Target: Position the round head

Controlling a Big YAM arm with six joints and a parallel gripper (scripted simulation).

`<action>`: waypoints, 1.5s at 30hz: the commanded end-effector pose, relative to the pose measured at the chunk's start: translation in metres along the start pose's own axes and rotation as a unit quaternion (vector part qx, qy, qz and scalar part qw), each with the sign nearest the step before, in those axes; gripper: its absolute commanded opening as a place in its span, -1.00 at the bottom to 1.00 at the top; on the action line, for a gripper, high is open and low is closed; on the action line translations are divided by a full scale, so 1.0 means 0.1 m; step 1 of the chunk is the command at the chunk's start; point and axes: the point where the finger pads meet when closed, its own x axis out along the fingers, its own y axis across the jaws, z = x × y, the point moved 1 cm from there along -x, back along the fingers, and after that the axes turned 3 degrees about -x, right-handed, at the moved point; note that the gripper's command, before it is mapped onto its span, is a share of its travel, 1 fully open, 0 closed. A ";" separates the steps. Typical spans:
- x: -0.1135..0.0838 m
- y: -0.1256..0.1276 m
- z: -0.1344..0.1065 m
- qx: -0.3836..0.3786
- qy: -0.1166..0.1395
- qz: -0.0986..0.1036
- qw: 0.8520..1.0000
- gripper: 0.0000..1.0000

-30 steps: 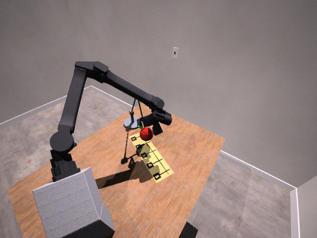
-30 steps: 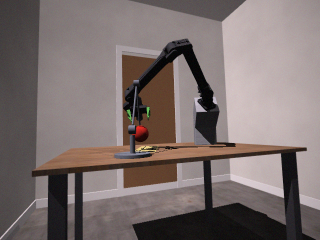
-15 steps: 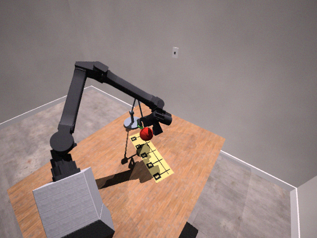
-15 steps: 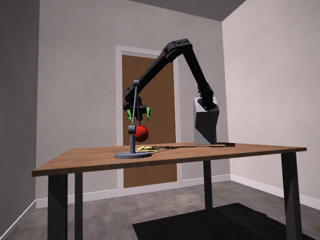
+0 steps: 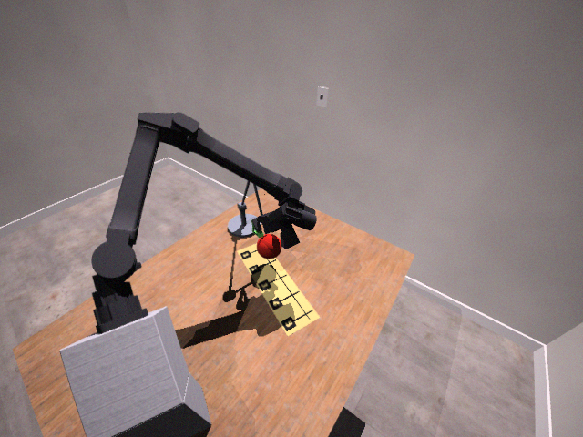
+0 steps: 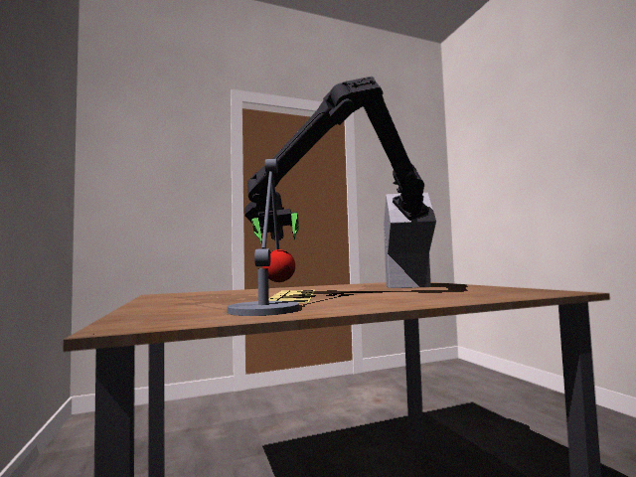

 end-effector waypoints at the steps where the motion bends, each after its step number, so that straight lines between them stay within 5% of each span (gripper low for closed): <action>1: -0.03 0.02 -0.02 -0.003 0.000 0.003 1.000 1.00; 21: -0.66 -0.10 0.08 -0.003 0.000 0.003 1.000 1.00; 36: -1.16 -0.28 0.18 0.014 -0.032 0.028 0.999 1.00; 45: -1.22 -0.25 0.17 0.015 -0.045 0.033 0.998 1.00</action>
